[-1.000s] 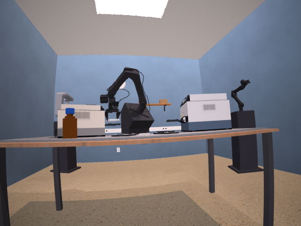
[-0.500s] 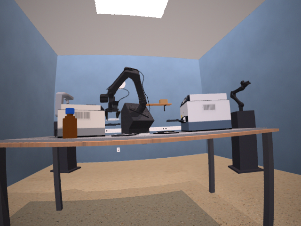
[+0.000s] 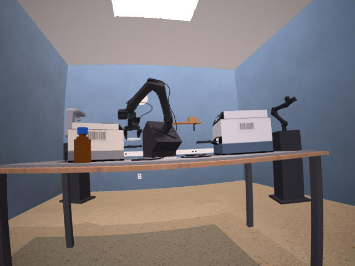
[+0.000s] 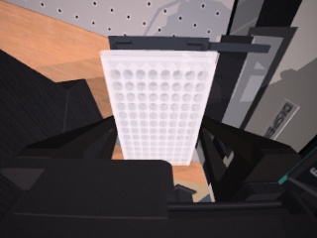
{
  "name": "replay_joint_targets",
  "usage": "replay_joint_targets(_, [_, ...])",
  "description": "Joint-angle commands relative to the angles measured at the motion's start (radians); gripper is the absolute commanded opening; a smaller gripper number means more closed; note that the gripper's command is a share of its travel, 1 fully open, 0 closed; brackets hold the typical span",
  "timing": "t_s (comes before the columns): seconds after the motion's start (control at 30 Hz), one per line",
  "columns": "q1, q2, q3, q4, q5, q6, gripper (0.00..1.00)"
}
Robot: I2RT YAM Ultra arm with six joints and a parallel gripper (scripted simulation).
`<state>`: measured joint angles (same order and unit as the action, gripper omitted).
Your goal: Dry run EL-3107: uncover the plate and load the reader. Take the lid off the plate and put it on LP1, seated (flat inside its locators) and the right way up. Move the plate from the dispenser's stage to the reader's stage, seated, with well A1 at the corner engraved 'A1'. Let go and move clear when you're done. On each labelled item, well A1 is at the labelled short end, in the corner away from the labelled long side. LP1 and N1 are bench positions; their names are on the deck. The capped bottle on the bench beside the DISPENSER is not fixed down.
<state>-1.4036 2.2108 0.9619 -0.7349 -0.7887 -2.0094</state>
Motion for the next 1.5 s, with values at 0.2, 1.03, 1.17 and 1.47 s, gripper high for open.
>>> replay_joint_targets(0.2, [-0.057,-0.035,0.051,-0.097,0.018,-0.060,0.86])
replay_joint_targets(1.03, [0.052,-0.077,0.019,-0.092,0.069,0.017,0.86])
replay_joint_targets(1.17, [0.122,-0.109,0.030,-0.083,0.087,0.093,0.86])
replay_joint_targets(1.47, [0.220,-0.185,0.053,-0.075,0.117,0.295,0.86])
